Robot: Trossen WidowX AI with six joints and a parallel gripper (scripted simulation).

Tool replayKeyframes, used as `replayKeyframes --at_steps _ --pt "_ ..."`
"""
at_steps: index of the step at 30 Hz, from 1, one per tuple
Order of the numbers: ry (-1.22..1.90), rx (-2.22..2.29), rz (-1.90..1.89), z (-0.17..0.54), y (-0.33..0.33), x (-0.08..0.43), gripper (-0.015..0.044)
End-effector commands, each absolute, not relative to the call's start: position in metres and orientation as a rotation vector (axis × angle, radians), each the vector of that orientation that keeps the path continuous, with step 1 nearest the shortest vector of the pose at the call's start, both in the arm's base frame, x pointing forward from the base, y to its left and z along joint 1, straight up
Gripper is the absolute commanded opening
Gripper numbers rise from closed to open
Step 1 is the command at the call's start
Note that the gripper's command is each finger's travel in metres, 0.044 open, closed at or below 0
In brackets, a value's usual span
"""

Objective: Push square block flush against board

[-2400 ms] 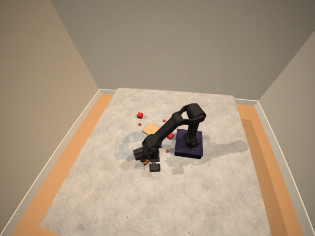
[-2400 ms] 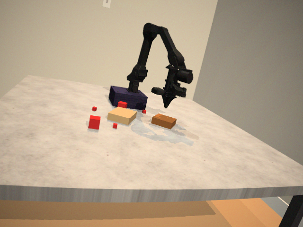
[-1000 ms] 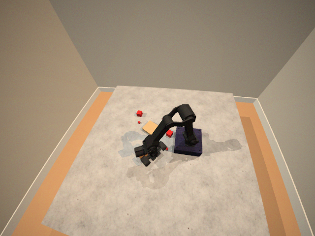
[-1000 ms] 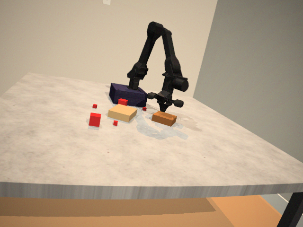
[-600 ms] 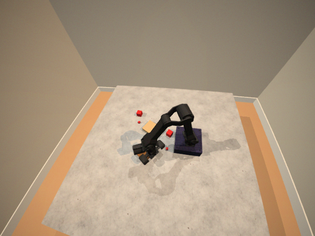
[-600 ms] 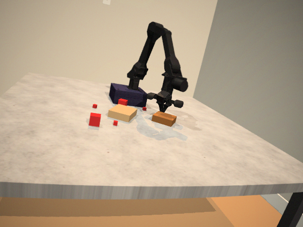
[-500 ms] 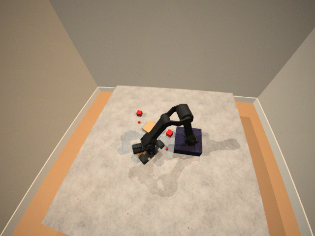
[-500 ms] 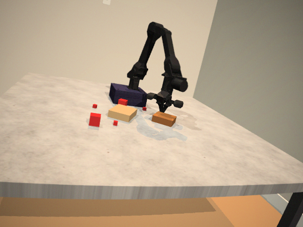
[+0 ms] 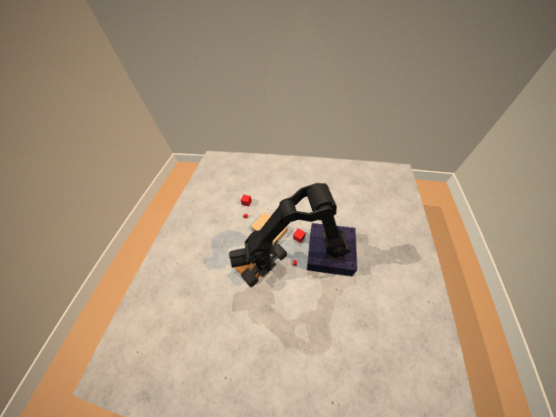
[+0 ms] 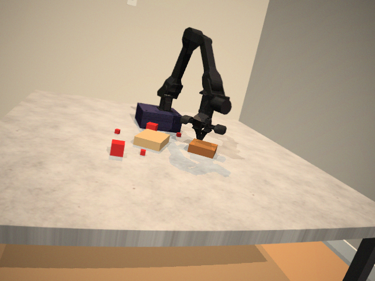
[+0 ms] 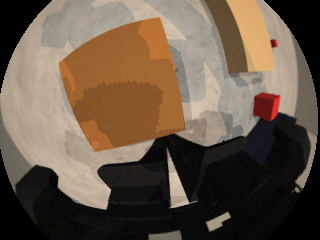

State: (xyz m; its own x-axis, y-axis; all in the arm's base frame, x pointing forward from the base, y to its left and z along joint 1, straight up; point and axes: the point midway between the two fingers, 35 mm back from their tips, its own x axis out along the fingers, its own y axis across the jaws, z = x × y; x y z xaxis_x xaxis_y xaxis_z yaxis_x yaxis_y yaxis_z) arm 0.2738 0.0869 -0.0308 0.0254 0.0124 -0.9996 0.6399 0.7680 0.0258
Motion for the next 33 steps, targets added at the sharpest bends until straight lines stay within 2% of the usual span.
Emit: replayKeyframes --at_steps 1,10,33 --pt "1.481 0.553 -0.528 -0.031 0.083 0.279 0.0000" --pt "1.480 0.553 -0.528 -0.031 0.080 0.285 0.0000" --pt "1.483 0.554 -0.527 -0.032 0.105 0.256 0.0000"
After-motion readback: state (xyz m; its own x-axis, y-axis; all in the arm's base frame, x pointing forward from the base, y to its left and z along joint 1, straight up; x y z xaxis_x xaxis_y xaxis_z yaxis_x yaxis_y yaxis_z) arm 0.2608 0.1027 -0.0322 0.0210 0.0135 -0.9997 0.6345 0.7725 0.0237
